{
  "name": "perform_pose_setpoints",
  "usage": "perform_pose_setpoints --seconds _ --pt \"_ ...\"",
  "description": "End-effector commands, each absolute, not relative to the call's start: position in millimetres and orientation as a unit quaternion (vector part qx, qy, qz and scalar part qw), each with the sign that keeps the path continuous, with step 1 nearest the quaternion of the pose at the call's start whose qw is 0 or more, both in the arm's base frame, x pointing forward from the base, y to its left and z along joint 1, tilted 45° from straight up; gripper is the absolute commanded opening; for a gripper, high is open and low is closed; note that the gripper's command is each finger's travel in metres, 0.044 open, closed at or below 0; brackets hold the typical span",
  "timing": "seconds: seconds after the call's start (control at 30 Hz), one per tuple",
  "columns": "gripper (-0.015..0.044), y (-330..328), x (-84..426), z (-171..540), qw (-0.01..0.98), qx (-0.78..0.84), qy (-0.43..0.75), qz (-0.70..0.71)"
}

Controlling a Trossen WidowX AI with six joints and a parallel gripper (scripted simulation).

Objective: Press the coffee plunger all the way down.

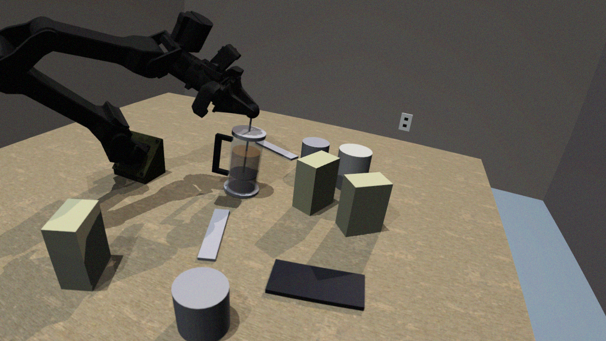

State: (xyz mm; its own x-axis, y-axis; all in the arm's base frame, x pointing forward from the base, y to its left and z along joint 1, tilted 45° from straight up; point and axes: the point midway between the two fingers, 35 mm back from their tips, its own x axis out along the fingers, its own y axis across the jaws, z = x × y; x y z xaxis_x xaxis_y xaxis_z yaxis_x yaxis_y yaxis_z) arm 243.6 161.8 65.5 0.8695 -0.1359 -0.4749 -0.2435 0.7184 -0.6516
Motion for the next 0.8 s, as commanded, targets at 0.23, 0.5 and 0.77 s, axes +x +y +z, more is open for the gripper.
perform_pose_setpoints --seconds 0.23,0.5,0.77 --pt "0.0122 150.6 244.1 52.9 0.878 -0.394 0.271 0.022" --pt "0.0122 152.0 244.8 52.6 0.878 -0.394 0.271 0.022" --pt "0.0122 153.1 245.0 52.0 0.878 -0.394 0.271 0.022"
